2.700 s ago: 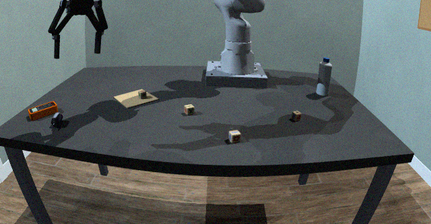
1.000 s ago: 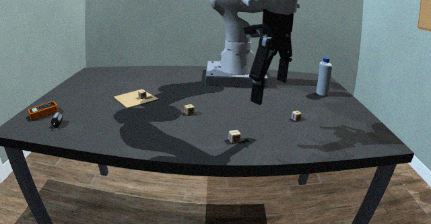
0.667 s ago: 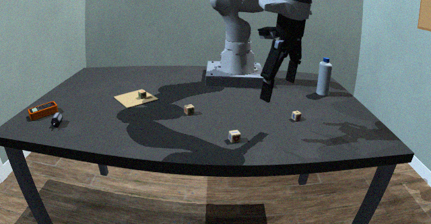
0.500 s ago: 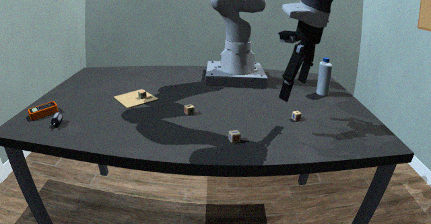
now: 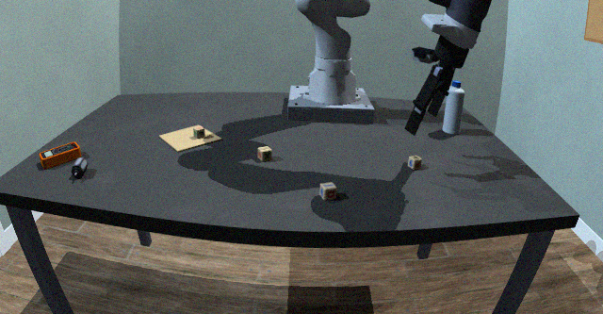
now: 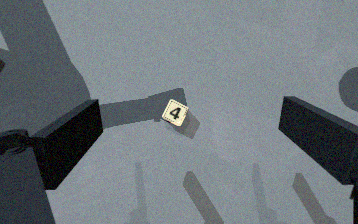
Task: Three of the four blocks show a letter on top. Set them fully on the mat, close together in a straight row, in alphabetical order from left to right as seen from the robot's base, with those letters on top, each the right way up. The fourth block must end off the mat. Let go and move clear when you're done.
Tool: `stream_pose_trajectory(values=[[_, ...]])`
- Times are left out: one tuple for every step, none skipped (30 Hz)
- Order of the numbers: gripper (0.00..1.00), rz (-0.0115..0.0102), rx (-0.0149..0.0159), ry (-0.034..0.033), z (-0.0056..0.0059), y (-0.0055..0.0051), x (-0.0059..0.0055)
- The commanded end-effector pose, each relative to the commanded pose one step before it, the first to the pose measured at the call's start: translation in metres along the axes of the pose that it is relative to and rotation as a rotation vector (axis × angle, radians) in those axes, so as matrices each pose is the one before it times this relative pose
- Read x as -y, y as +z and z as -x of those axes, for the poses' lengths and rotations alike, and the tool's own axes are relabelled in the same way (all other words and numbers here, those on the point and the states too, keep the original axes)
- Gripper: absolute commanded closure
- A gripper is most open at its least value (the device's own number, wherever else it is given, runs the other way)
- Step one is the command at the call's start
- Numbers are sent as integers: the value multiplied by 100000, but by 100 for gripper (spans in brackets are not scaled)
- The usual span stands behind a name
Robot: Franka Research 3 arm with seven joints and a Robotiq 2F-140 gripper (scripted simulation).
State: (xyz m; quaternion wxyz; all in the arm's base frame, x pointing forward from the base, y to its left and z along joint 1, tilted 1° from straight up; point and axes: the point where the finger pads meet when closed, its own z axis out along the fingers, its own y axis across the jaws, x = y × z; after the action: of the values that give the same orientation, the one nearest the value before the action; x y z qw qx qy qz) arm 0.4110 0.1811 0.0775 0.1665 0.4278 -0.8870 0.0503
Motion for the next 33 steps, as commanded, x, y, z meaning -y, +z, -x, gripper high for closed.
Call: stream_pose_trajectory(values=[[0, -2007, -313, 13819, -141, -33, 185], [0, -197, -163, 25, -39, 47, -177], [0, -172, -141, 22, -35, 41, -153], [0, -30, -24, 4, -6, 7, -27], [0, 0, 0, 0, 0, 0, 0], [0, 0, 0, 0, 0, 0, 0], [0, 0, 0, 0, 0, 0, 0], [0, 0, 0, 0, 0, 0, 0], [0, 0, 0, 0, 0, 0, 0], [0, 0, 0, 0, 0, 0, 0], [0, 0, 0, 0, 0, 0, 0], [0, 0, 0, 0, 0, 0, 0], [0, 0, 0, 0, 0, 0, 0], [0, 0, 0, 0, 0, 0, 0], [0, 0, 0, 0, 0, 0, 0], [0, 0, 0, 0, 0, 0, 0], [0, 0, 0, 0, 0, 0, 0], [0, 0, 0, 0, 0, 0, 0], [0, 0, 0, 0, 0, 0, 0], [0, 0, 0, 0, 0, 0, 0], [0, 0, 0, 0, 0, 0, 0], [0, 0, 0, 0, 0, 0, 0], [0, 0, 0, 0, 0, 0, 0], [0, 0, 0, 0, 0, 0, 0], [0, 0, 0, 0, 0, 0, 0], [0, 0, 0, 0, 0, 0, 0], [0, 0, 0, 0, 0, 0, 0], [0, 0, 0, 0, 0, 0, 0], [0, 0, 0, 0, 0, 0, 0], [0, 0, 0, 0, 0, 0, 0], [0, 0, 0, 0, 0, 0, 0], [0, 0, 0, 0, 0, 0, 0], [0, 0, 0, 0, 0, 0, 0]])
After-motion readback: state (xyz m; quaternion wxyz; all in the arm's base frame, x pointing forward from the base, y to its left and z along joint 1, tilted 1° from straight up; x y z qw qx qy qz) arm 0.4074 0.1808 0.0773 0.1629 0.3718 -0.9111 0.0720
